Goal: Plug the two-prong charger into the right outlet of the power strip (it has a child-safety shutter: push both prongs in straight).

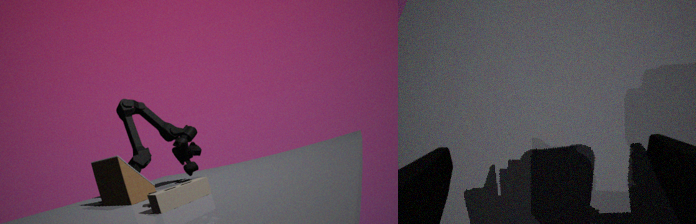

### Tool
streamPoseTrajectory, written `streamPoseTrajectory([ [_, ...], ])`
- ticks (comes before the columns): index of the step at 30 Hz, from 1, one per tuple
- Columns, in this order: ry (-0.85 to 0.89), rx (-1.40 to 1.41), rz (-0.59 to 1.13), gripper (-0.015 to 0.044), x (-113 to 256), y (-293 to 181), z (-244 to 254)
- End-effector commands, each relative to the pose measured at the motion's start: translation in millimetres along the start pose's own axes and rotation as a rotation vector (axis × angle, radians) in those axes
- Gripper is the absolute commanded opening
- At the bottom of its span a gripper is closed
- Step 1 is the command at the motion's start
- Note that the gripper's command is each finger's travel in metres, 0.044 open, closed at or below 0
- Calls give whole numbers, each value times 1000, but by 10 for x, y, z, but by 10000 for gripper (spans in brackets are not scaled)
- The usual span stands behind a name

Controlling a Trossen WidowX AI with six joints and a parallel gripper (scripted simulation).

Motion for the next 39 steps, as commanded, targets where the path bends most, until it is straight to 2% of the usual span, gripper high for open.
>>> streamPoseTrajectory([
  [1, -67, -14, -41, 440, 35, 96, -115],
  [26, -383, -36, -232, 440, 458, 448, -676],
  [39, -556, -156, -274, 440, 749, 490, -1078],
])
Point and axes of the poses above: the point midway between the two fingers, 35 mm back from their tips, its own x axis back along the fingers, its own z axis across the jaws, y = z × x, the point moved 9 cm from there along x, back along the fingers, and after that the axes turned 2 degrees about -x, right-handed, at the moved point
